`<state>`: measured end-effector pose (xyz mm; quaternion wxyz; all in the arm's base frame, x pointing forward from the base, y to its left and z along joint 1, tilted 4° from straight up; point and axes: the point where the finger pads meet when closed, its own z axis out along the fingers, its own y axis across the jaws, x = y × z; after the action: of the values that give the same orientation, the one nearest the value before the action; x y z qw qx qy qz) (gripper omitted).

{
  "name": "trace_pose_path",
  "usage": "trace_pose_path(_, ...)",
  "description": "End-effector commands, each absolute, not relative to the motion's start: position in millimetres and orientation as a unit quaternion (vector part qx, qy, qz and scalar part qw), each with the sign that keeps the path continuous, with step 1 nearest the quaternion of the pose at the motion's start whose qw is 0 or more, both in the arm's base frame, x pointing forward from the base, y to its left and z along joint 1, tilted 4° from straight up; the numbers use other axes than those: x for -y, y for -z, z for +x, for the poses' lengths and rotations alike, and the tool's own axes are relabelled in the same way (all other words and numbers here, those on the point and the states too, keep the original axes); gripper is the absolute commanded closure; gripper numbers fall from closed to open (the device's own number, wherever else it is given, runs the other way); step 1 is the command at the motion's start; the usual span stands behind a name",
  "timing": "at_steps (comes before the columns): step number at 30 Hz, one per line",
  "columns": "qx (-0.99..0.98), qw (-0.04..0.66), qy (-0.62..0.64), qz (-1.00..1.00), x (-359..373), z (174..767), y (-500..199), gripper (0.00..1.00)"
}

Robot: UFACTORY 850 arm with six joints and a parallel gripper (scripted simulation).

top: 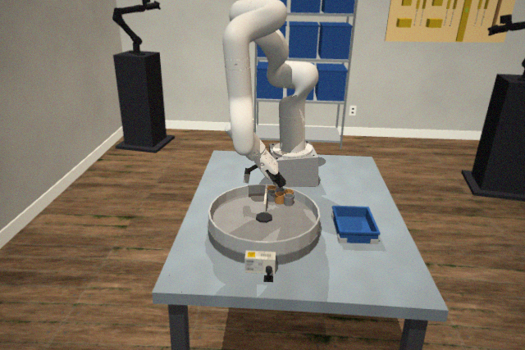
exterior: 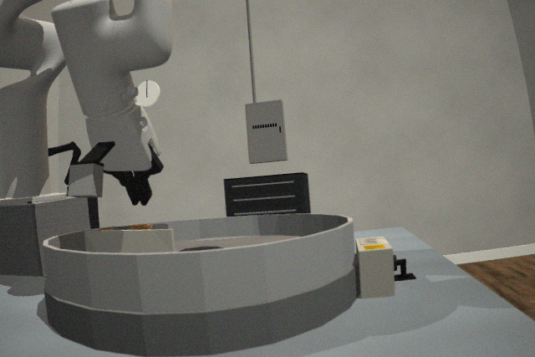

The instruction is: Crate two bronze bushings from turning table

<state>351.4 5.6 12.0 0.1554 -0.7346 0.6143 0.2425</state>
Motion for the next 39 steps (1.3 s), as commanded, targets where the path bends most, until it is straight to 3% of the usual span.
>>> trace_pose_path(1, -0.613, 0.182, -0.238, -0.731, -6, 358, -9, 0.9)
trace_pose_path(39, -0.612, 0.203, -0.234, -0.728, -4, 367, 17, 0.9)
